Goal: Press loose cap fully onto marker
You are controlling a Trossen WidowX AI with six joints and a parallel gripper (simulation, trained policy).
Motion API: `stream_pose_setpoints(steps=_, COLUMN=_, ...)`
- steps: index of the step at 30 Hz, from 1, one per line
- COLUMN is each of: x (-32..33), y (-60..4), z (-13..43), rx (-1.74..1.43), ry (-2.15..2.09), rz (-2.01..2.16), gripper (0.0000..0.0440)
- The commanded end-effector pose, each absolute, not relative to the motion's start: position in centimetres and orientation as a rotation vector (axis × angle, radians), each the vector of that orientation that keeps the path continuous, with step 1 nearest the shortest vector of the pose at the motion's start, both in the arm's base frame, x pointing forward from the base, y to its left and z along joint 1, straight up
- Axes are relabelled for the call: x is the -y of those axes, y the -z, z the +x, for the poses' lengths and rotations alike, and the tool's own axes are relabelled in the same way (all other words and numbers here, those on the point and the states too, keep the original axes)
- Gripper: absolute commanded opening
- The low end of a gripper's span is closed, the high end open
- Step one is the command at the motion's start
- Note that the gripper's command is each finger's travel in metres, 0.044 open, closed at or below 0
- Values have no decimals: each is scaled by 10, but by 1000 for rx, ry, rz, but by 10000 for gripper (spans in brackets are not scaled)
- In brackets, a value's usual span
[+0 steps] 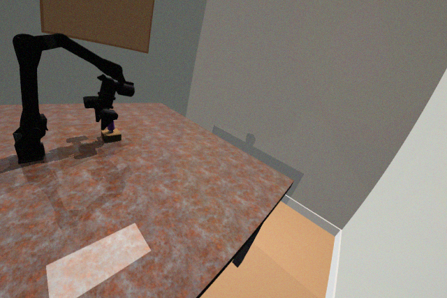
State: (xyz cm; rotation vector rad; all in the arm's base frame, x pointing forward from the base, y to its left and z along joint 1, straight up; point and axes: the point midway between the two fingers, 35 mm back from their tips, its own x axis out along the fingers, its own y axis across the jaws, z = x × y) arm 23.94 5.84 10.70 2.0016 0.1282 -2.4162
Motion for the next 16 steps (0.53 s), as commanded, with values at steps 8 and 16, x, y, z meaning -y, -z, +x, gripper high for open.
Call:
stream_pose_setpoints(steps=8, x=-63, y=-129, z=246, rx=-216, ry=2313, rz=2119, gripper=440)
stream_pose_setpoints(steps=16, x=-63, y=-148, z=247, rx=-230, ry=2261, rz=2195, gripper=432)
